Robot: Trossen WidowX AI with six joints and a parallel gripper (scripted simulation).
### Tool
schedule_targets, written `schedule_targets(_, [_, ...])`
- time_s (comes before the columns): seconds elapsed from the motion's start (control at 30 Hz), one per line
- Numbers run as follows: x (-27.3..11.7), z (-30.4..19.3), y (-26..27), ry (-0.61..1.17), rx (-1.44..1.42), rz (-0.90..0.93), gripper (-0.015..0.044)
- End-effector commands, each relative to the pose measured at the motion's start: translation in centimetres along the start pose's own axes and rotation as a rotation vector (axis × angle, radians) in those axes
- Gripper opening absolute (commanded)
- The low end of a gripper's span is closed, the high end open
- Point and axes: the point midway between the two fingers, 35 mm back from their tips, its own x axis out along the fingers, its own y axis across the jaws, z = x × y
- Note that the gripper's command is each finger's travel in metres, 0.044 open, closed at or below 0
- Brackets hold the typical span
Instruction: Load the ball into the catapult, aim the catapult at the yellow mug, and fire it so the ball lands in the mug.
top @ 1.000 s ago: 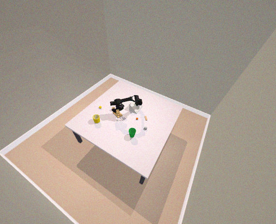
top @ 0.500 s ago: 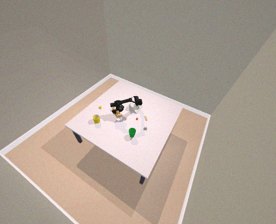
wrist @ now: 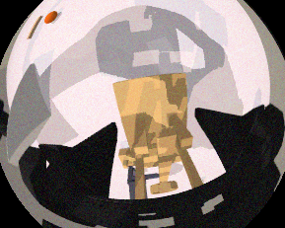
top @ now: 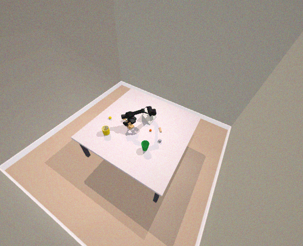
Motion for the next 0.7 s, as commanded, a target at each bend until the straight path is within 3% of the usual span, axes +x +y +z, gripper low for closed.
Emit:
schedule_targets(0.0, [-0.1, 0.0, 0.0, 0.000, 0.000, -0.002, 0.0361])
schedule_targets(0.27, [-0.1, 0.0, 0.0, 0.000, 0.000, -0.002, 0.0151])
schedule_targets(0.5, [-0.4, 0.0, 0.0, 0.000, 0.001, -0.002, 0.0085])
schedule_targets(0.6, [-4.0, -0.1, 0.0, 0.002, 0.003, -0.001, 0.0006])
schedule_targets(0.67, [-5.1, -0.1, 0.0, 0.002, 0.003, 0.000, 0.0000])
